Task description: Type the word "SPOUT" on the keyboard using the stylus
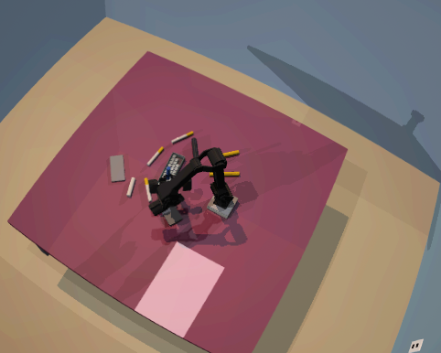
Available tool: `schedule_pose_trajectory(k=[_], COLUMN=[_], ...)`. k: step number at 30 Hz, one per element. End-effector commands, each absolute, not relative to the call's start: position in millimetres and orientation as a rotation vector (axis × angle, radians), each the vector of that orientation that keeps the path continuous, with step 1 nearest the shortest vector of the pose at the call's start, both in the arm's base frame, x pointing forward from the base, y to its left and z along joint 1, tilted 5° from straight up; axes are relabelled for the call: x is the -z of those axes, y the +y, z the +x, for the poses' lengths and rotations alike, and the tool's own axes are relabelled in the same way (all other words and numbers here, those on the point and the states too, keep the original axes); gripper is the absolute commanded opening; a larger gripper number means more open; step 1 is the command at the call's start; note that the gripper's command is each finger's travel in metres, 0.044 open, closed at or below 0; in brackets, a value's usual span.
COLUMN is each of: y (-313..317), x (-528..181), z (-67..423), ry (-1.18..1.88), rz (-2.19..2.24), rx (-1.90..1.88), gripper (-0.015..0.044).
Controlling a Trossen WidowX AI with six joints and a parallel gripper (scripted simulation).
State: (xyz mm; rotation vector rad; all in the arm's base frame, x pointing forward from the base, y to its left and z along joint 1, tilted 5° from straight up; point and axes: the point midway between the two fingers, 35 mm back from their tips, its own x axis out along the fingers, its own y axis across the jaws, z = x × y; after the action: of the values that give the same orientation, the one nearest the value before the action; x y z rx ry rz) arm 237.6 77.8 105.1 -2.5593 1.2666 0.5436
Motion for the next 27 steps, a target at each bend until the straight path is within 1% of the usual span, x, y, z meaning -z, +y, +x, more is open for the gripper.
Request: schedule_pose_trajectory(k=[1,4,6,7,13,21,27], y=[78,78,79,80,88,88,88], x=[-105,-105,-106,-106,-112,-94,-92], z=[238,238,239,240,253,254,254], ry=[1.267,1.267,1.267,1.267,1.268,1.268,1.268], rz=[-2.559,-2.559,-2.559,-2.558,-2.553,-2.552,-2.552], rx=[-0.544,-0.544,-0.544,-0.544,-0.544,-0.545,-0.545], gripper=[0.0084,0.0064,0.0012,0.0000,0.0000,0.0000,0.0000])
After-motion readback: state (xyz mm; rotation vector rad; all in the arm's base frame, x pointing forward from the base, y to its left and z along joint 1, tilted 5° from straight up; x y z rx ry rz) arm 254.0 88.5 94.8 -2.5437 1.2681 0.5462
